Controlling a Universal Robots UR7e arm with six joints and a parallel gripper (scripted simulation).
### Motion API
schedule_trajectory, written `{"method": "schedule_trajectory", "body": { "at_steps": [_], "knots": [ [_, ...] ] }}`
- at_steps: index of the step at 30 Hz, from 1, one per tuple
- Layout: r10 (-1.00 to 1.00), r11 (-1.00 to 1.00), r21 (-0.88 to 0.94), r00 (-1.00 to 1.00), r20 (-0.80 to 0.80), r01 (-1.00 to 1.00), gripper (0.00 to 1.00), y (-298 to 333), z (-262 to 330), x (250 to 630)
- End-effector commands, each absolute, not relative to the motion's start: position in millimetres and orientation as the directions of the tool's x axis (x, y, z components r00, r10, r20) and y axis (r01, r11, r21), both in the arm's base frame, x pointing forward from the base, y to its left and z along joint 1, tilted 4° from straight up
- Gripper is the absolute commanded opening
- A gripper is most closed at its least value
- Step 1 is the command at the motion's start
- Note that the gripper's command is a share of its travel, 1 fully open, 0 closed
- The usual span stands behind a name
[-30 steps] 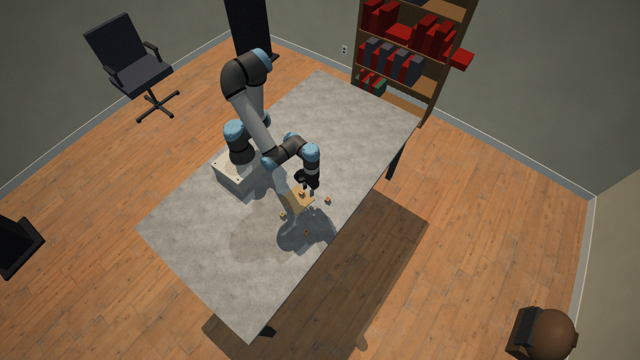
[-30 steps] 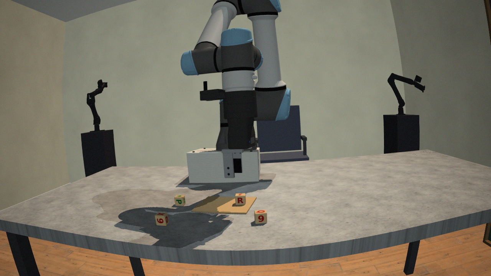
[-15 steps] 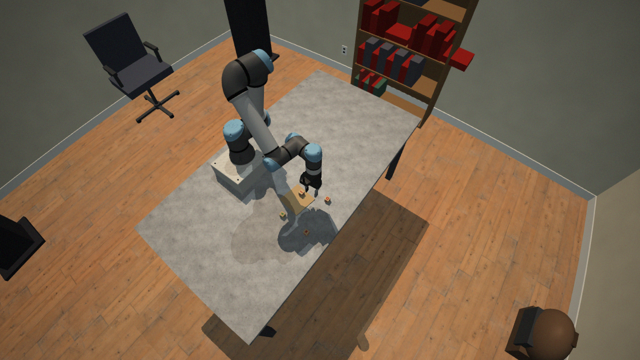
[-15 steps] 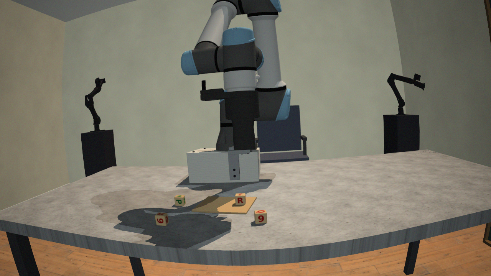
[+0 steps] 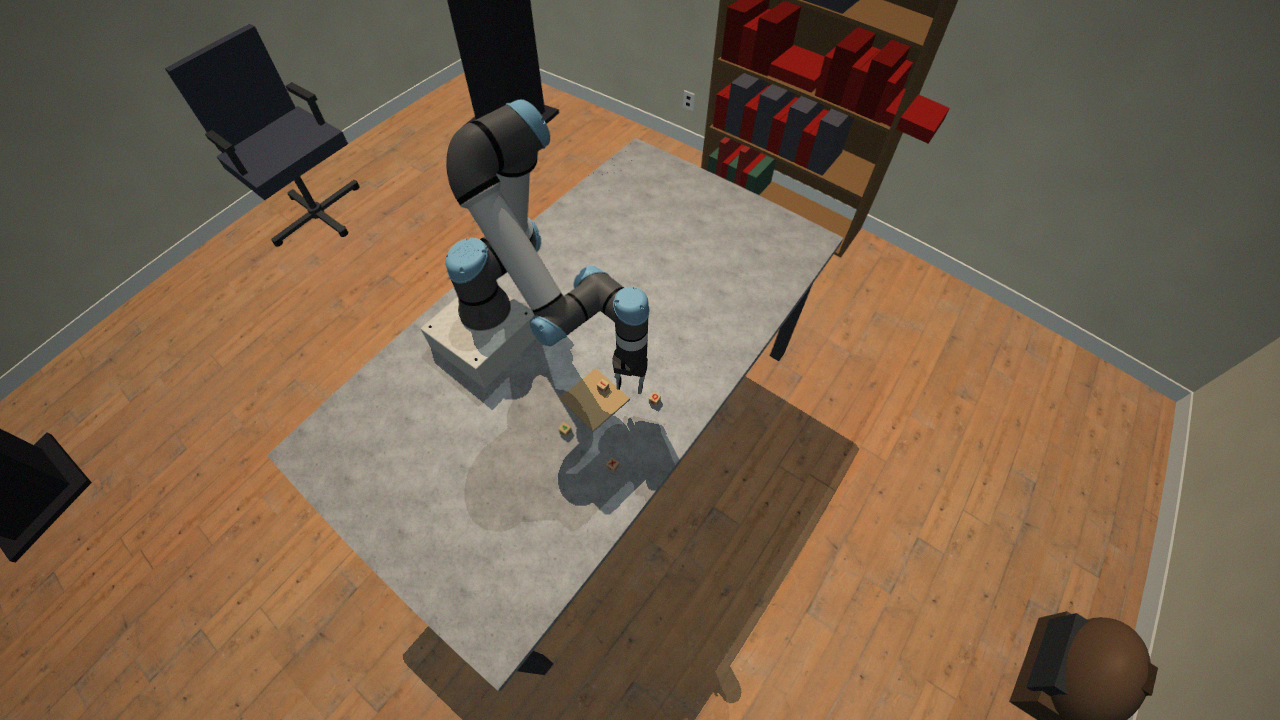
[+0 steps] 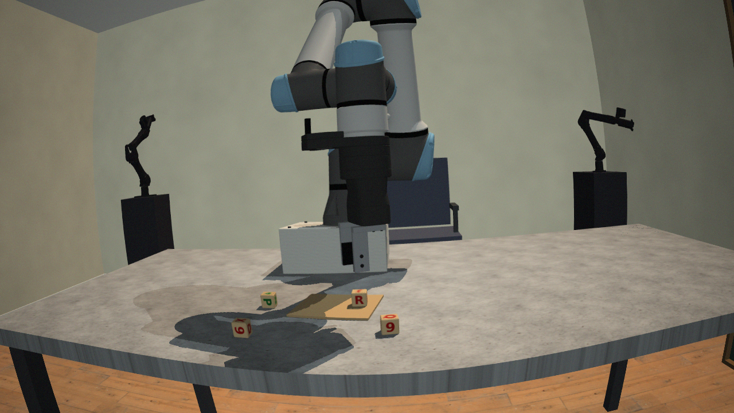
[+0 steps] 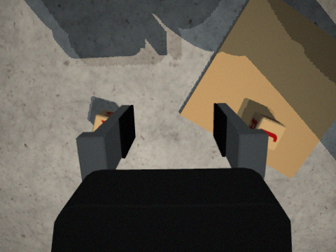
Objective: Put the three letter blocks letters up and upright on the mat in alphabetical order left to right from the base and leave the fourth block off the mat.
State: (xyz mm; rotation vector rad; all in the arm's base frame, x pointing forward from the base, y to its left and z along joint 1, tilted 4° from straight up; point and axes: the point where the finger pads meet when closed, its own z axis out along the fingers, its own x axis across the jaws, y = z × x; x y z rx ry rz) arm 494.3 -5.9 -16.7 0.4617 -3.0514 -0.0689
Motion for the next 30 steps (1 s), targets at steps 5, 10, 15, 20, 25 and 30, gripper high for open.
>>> {"method": "schedule_trajectory", "body": {
  "at_steps": [5,10,15,20,25,30],
  "knots": [
    [-0.493,0.869,0.06,-0.869,0.033,-0.491,1.0,-0.2,-17.2,506.4],
    [-0.585,0.81,0.064,-0.81,0.027,-0.583,1.0,2.9,-17.9,511.8],
    [-0.671,0.74,0.066,-0.741,0.019,-0.669,1.0,6.2,-18.6,517.1],
    [-0.741,0.671,0.068,-0.672,0.013,-0.739,1.0,9.4,-19.2,521.6],
    [-0.808,0.588,0.069,-0.589,0.005,-0.806,1.0,13.1,-19.9,526.3],
    [-0.868,0.495,0.069,-0.497,-0.002,-0.866,1.0,17.0,-20.6,530.8]
  ]
}}
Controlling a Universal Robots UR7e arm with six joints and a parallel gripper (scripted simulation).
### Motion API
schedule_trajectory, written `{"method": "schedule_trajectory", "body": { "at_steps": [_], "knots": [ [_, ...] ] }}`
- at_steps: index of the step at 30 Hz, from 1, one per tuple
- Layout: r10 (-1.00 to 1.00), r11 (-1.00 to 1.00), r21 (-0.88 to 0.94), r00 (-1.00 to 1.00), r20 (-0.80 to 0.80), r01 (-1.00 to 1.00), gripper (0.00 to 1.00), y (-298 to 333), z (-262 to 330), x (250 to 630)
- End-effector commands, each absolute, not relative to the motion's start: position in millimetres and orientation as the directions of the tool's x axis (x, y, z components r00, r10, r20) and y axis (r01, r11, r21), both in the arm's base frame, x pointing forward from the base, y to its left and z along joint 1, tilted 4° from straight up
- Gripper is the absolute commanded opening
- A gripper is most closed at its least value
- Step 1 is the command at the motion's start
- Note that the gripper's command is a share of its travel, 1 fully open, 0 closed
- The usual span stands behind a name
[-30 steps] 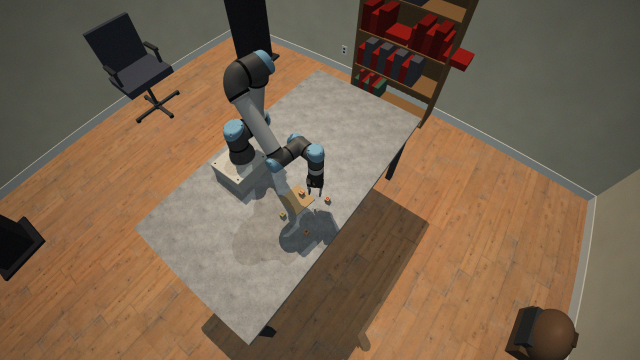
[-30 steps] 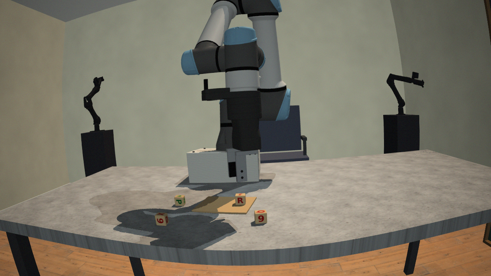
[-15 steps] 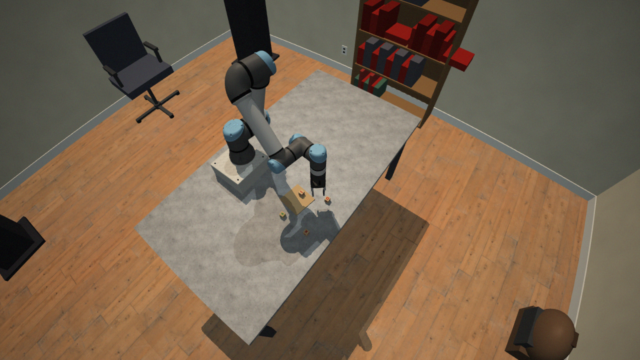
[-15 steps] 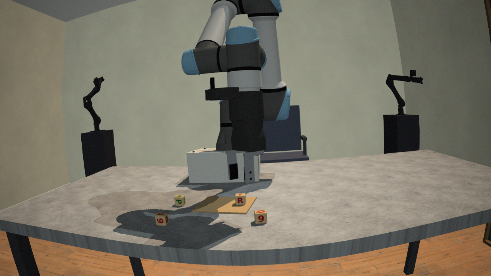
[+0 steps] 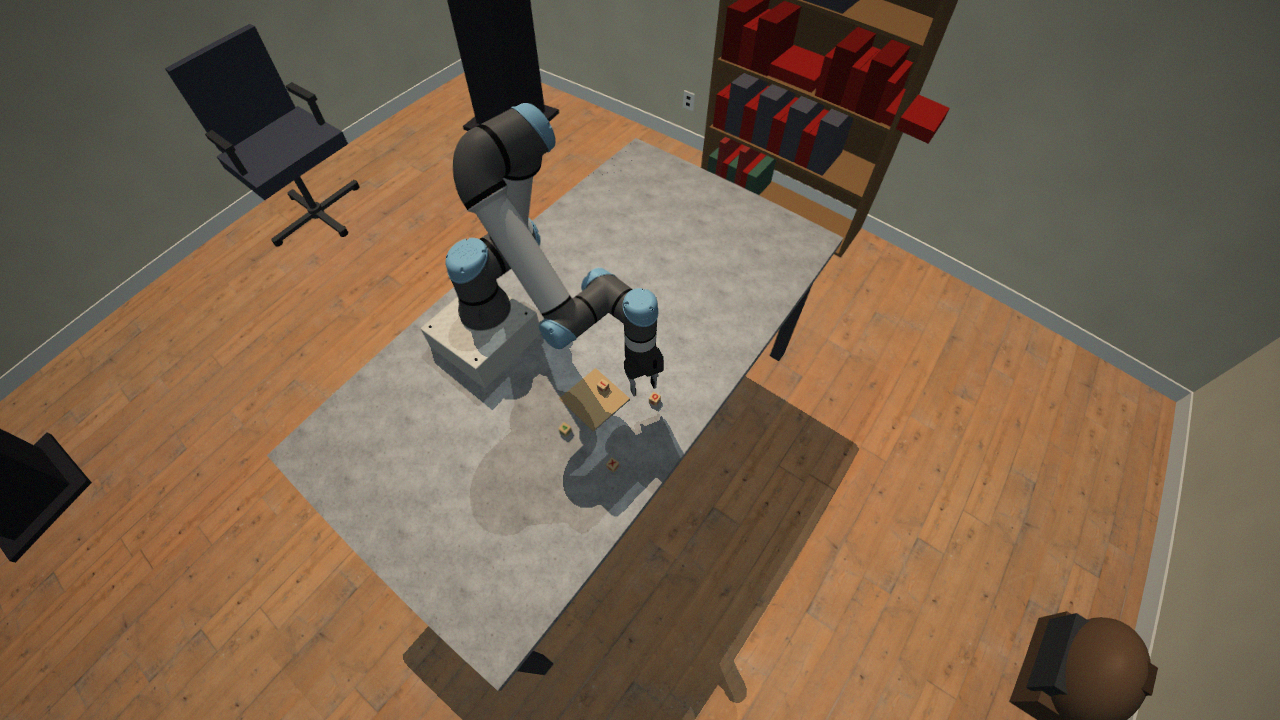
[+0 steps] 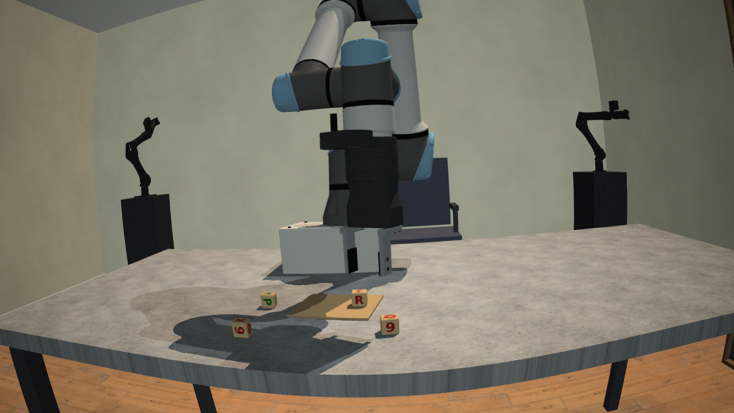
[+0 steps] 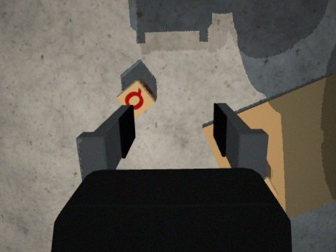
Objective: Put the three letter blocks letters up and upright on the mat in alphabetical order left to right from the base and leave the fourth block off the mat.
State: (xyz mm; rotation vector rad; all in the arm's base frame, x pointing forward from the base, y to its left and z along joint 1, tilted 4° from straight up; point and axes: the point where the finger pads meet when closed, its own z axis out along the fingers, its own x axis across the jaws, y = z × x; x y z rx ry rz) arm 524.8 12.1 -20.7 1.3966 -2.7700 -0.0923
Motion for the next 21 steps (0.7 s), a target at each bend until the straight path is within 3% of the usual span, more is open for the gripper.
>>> {"method": "schedule_trajectory", "body": {
  "at_steps": [1,21],
  "knots": [
    [-0.879,0.476,0.069,-0.477,-0.004,-0.877,1.0,17.9,-20.7,531.7],
    [-0.992,0.123,0.063,-0.125,-0.029,-0.99,1.0,32.6,-23.0,544.8]
  ]
}}
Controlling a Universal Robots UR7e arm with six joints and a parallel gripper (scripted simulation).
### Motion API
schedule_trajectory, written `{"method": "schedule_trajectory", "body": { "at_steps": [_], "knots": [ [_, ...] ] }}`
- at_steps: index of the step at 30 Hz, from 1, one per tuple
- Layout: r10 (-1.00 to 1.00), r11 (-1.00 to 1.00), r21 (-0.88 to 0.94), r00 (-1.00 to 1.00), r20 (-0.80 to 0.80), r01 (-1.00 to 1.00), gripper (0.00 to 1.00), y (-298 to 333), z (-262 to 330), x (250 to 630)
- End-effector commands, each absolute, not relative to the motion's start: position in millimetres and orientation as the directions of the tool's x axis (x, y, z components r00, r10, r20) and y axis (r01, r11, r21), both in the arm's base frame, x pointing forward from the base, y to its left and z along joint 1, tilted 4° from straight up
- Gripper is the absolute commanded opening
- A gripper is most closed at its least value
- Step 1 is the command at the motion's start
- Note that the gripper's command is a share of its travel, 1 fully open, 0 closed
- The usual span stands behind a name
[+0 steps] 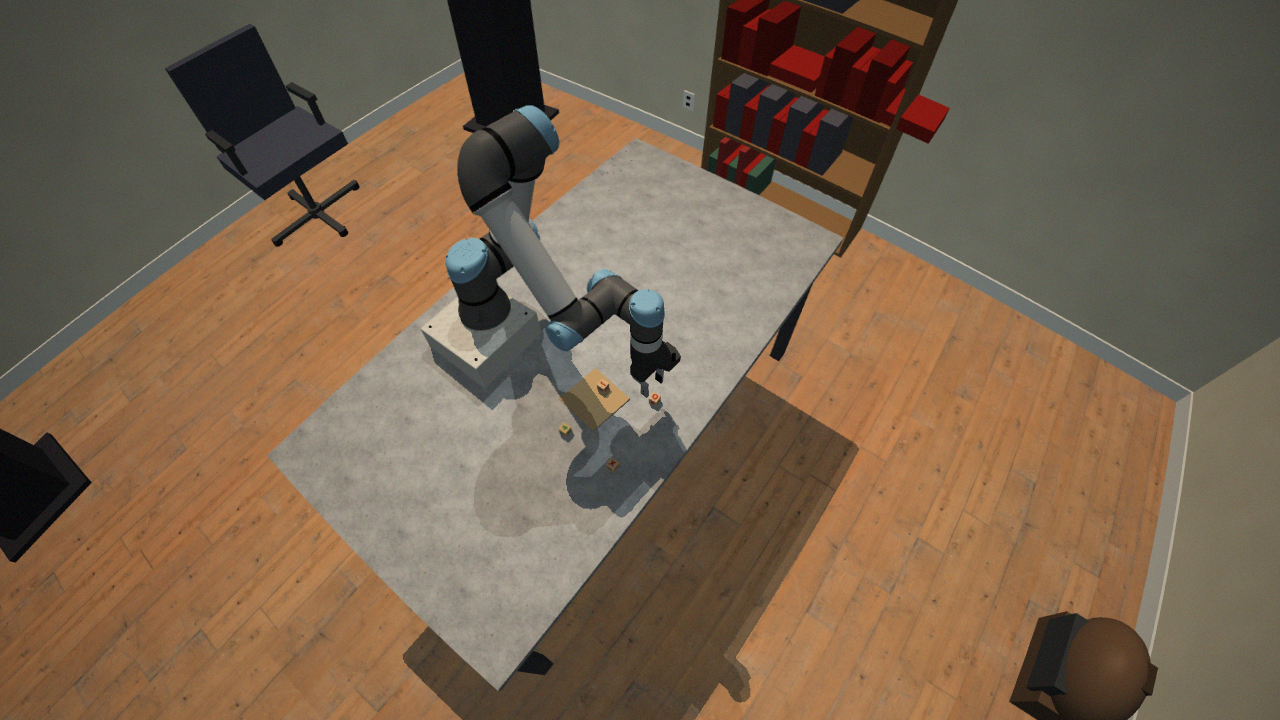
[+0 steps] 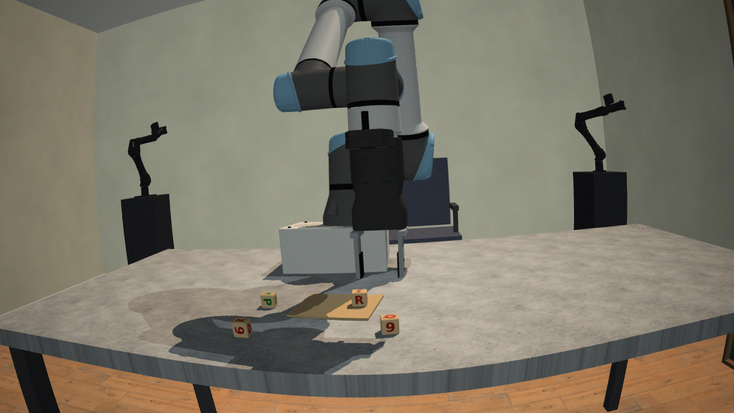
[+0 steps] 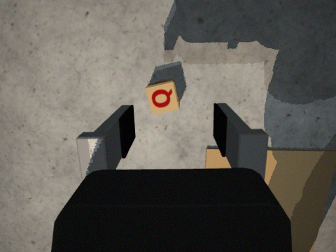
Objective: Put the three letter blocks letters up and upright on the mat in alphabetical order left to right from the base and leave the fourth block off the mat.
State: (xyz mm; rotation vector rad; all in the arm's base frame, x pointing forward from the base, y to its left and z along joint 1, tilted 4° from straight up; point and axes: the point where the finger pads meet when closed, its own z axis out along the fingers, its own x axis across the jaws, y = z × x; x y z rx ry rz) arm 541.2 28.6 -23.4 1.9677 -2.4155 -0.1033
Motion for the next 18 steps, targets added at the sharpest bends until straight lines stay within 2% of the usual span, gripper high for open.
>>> {"method": "schedule_trajectory", "body": {
  "at_steps": [1,18],
  "knots": [
    [-0.992,0.123,0.063,-0.125,-0.029,-0.99,1.0,32.6,-23.0,544.8],
    [-0.999,0.005,0.059,-0.007,-0.036,-0.998,1.0,37.0,-23.5,547.9]
  ]
}}
